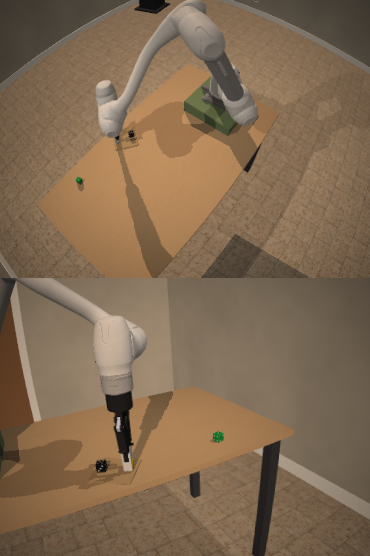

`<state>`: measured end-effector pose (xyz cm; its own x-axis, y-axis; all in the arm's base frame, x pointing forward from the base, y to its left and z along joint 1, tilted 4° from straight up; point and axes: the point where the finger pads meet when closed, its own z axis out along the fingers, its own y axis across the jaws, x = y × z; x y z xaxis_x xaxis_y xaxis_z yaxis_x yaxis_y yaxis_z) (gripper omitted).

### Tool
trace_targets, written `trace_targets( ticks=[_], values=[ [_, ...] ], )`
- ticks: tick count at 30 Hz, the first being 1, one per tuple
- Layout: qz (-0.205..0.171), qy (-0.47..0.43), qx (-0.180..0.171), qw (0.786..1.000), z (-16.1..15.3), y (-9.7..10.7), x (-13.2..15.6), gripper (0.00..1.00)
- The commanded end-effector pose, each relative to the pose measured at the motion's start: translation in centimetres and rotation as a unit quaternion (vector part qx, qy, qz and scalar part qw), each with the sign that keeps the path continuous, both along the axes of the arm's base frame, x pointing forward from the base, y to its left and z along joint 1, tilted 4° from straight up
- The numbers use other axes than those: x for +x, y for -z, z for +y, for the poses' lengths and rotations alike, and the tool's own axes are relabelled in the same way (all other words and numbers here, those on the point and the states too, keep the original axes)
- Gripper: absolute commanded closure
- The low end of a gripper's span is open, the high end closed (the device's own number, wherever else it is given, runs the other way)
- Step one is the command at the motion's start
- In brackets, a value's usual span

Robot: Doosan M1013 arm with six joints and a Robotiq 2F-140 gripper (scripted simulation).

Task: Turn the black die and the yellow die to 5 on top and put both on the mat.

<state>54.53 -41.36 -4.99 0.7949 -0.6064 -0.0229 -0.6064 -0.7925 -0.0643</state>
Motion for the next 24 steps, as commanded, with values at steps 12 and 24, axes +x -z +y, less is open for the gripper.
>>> trace_targets(
  ticks=[12,24],
  values=[
    [-0.001,-0.002,0.002,1.0,0.34,0.13,0.28,0.74],
    [-0.001,-0.002,0.002,1.0,0.34,0.13,0.28,0.65]
  ],
)
